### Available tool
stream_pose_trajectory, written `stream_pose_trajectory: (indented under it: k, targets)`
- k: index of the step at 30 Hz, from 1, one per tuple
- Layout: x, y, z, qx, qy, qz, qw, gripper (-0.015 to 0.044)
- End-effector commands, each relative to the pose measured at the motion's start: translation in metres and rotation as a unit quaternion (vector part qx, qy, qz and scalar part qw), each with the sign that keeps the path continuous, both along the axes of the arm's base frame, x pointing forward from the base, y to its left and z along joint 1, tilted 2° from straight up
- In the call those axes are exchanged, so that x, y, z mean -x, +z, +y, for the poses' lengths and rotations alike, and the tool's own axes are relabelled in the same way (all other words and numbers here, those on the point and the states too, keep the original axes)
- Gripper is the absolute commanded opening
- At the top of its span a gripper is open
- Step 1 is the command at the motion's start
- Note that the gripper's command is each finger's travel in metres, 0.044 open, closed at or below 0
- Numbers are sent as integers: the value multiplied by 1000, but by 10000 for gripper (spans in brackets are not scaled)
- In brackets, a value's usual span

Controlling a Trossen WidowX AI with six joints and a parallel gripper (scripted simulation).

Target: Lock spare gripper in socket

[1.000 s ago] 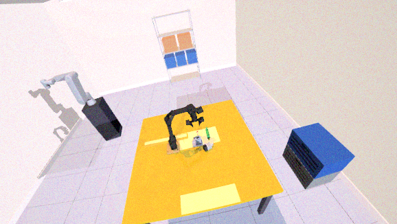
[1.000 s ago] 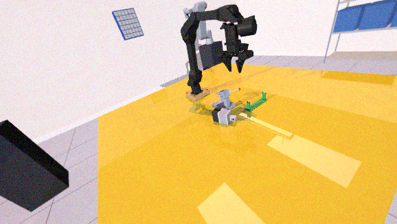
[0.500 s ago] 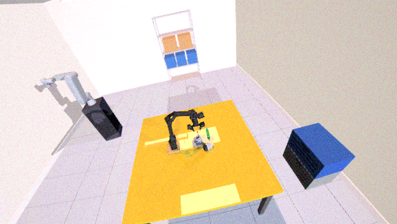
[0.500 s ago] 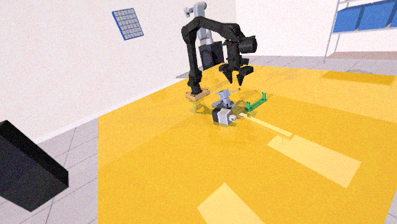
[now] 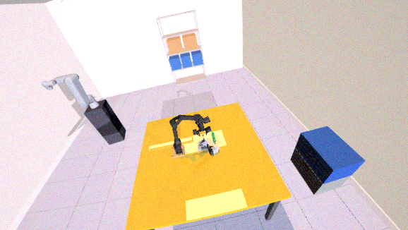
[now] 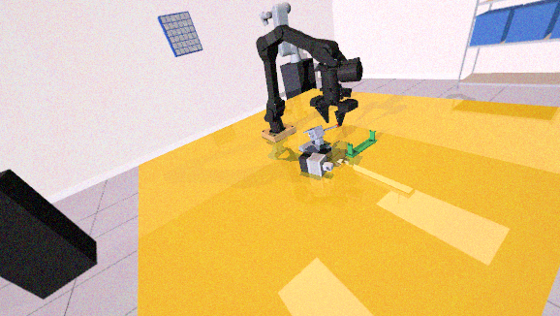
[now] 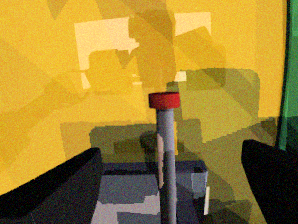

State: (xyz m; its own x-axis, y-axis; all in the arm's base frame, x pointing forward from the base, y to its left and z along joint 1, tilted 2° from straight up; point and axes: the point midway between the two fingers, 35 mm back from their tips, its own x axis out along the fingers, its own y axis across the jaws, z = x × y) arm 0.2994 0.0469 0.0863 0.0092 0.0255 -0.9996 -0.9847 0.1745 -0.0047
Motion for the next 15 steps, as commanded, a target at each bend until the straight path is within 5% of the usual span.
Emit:
stream_pose_trajectory:
  k: [1,15]
  targets:
    - [0,-7,0,-1,-2,1,1000,300]
    - [1,-30,0,-1,-2,1,1000,300]
